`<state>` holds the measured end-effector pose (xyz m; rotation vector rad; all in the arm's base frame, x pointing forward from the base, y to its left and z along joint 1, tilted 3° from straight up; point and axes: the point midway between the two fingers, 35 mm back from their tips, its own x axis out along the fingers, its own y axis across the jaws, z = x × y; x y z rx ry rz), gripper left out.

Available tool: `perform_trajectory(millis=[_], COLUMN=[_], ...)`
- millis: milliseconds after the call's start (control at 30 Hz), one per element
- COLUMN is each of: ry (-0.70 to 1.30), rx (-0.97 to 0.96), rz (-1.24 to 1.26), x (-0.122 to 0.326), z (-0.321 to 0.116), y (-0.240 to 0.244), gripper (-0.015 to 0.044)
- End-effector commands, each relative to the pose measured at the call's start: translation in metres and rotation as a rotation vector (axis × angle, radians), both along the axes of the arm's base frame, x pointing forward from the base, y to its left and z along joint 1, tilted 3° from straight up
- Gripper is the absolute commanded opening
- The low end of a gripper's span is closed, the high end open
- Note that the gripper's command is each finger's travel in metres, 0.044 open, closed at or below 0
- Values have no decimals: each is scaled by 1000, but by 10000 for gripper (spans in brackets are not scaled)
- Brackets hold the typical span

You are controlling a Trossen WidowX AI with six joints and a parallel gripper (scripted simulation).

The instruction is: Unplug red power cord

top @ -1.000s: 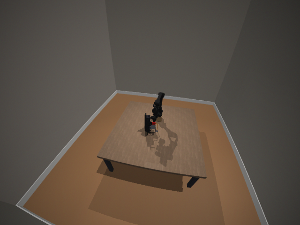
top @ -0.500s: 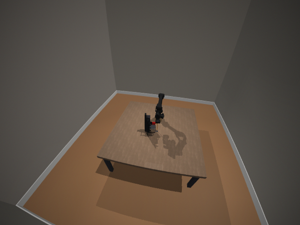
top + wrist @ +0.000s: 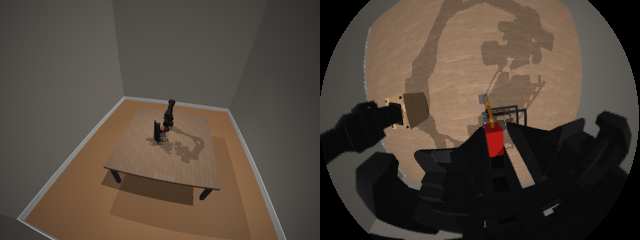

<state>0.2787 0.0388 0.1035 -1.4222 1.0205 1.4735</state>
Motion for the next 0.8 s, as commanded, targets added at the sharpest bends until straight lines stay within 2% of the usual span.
perform_trajectory(millis=[0,767], ry=[0,0], rx=[-6,-7], rz=[3,3], x=[3,5], z=[0,-12], y=[-7,-19], gripper=[160,160])
